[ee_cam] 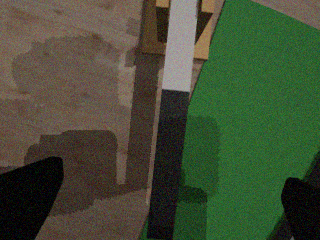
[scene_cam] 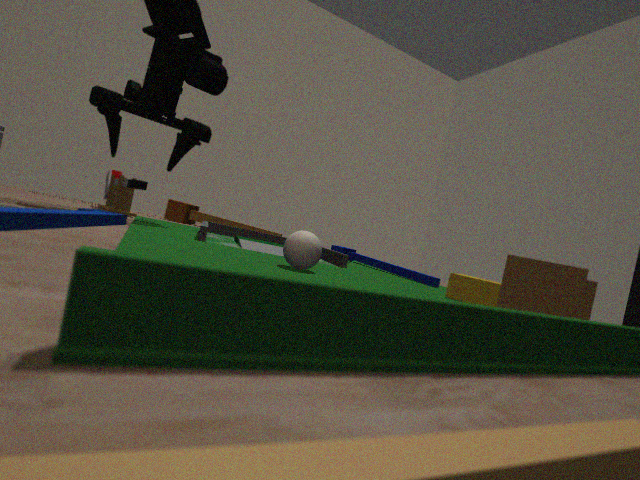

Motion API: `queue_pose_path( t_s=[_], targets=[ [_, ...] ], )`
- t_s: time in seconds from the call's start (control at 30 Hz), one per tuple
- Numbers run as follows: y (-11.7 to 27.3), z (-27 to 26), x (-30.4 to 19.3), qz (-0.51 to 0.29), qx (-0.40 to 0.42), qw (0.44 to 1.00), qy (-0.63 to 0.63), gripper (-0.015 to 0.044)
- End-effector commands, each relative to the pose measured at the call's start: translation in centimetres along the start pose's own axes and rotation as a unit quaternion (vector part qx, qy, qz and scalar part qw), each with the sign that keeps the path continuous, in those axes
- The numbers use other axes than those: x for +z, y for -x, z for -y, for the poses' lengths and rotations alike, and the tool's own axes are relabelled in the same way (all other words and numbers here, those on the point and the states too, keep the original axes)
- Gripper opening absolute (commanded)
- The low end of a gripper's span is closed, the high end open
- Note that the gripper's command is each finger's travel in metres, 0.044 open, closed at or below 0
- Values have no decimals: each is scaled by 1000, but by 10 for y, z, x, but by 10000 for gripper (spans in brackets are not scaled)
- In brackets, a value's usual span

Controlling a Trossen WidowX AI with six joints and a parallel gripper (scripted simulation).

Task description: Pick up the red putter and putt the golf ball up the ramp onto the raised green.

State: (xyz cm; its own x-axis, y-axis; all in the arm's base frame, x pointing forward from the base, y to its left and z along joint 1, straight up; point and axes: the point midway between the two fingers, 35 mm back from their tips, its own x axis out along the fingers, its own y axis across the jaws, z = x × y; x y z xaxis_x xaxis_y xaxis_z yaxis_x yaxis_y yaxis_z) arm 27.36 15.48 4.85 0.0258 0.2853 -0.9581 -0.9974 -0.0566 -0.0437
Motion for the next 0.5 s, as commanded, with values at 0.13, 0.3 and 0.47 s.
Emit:
queue_pose_path(
  t_s=[0.13,0.3,0.47],
  targets=[
    [-21,-1,-10,-6,4,1000,-7,440],
    [-23,-2,-11,-6,4,1000,-7,440],
    [-43,-2,-17,-6,4,1000,-7,440]
  ],
)
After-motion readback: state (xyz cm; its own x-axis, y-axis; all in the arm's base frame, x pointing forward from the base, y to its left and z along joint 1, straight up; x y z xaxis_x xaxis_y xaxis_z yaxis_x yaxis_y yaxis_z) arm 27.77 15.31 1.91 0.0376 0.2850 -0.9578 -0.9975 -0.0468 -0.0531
